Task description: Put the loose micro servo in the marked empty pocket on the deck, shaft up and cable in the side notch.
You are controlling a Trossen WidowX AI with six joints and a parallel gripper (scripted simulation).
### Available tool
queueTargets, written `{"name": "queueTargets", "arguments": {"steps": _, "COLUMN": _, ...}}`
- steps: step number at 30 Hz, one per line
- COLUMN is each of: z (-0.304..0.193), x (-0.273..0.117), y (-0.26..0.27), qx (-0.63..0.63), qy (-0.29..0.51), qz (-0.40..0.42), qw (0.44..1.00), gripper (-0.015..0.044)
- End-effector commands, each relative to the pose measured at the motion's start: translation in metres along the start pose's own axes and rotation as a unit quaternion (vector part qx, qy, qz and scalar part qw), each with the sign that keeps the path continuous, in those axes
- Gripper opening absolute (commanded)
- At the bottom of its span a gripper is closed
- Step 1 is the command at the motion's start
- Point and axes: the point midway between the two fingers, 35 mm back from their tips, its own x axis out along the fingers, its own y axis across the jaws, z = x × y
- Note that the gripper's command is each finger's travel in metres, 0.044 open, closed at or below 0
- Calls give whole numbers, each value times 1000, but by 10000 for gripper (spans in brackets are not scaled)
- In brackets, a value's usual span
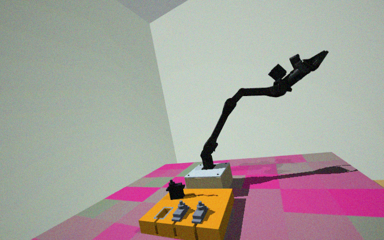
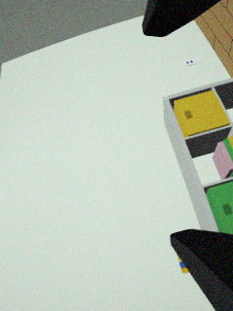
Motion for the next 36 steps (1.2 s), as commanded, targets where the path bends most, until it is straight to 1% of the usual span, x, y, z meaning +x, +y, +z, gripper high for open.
{"name": "queueTargets", "arguments": {"steps": 1, "z": 0, "x": 1, "y": -1, "qx": -3, "qy": 1, "qz": -1, "qw": 1000, "gripper": 426}}
{"name": "queueTargets", "arguments": {"steps": 2, "z": -1, "x": 2, "y": -4, "qx": -8, "qy": 2, "qz": -2, "qw": 1000, "gripper": 440}}
{"name": "queueTargets", "arguments": {"steps": 11, "z": -16, "x": 25, "y": -49, "qx": -90, "qy": 26, "qz": -25, "qw": 995, "gripper": 440}}
{"name": "queueTargets", "arguments": {"steps": 16, "z": -20, "x": 30, "y": -63, "qx": -103, "qy": 36, "qz": -32, "qw": 993, "gripper": 440}}
{"name": "queueTargets", "arguments": {"steps": 19, "z": -25, "x": 36, "y": -78, "qx": -131, "qy": 45, "qz": -38, "qw": 990, "gripper": 440}}
{"name": "queueTargets", "arguments": {"steps": 30, "z": -46, "x": 61, "y": -178, "qx": -277, "qy": 114, "qz": -70, "qw": 952, "gripper": 440}}
{"name": "queueTargets", "arguments": {"steps": 36, "z": -58, "x": 66, "y": -241, "qx": -360, "qy": 164, "qz": -85, "qw": 914, "gripper": 440}}
